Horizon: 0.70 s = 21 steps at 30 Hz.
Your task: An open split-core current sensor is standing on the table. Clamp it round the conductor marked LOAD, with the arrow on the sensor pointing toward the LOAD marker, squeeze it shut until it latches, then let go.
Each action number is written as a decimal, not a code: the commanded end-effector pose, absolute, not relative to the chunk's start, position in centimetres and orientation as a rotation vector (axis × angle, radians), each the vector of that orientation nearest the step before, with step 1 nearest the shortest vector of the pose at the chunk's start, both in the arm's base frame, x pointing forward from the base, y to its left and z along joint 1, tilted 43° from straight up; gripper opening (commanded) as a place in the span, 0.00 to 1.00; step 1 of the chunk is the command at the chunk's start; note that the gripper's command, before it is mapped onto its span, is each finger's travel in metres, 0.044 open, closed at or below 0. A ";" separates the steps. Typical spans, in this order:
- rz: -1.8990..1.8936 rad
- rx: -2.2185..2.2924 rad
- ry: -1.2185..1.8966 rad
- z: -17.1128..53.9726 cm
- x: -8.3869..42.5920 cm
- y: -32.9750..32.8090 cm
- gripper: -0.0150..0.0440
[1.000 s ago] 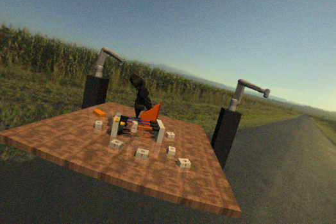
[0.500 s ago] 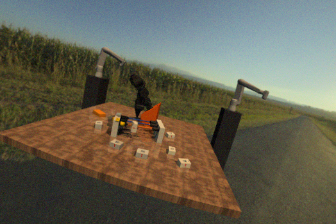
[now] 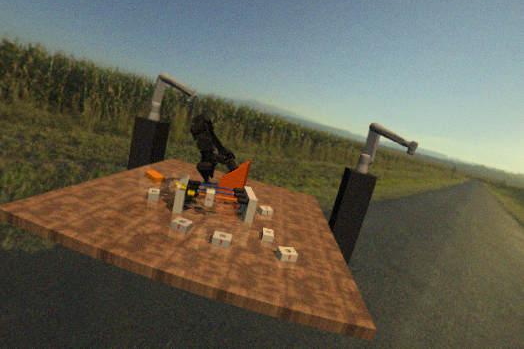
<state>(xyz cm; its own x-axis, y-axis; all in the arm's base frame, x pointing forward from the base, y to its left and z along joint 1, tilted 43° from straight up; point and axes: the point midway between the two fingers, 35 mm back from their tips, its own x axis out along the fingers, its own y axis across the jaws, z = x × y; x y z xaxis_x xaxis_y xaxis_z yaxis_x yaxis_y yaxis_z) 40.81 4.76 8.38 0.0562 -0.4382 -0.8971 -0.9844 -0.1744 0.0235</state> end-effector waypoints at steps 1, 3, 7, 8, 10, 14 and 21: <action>0.975 -1.389 1.285 11.4 40.1 0.8 1.00; 0.924 -1.255 1.181 13.0 39.6 -0.7 1.00; 0.817 -1.051 0.963 16.5 38.3 -3.3 1.00; 0.802 -1.030 0.933 17.0 38.0 -3.6 1.00; 0.797 -1.023 0.923 17.2 38.0 -3.7 1.00; 0.797 -1.023 0.923 17.2 38.0 -3.7 1.00; 0.791 -1.044 0.934 17.4 38.2 -3.9 1.00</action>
<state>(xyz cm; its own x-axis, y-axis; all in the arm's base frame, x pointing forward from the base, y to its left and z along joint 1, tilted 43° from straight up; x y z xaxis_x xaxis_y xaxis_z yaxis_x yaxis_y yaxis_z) 38.19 -3.76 17.28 0.3955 0.1041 -0.9126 -0.8844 0.3112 -0.3478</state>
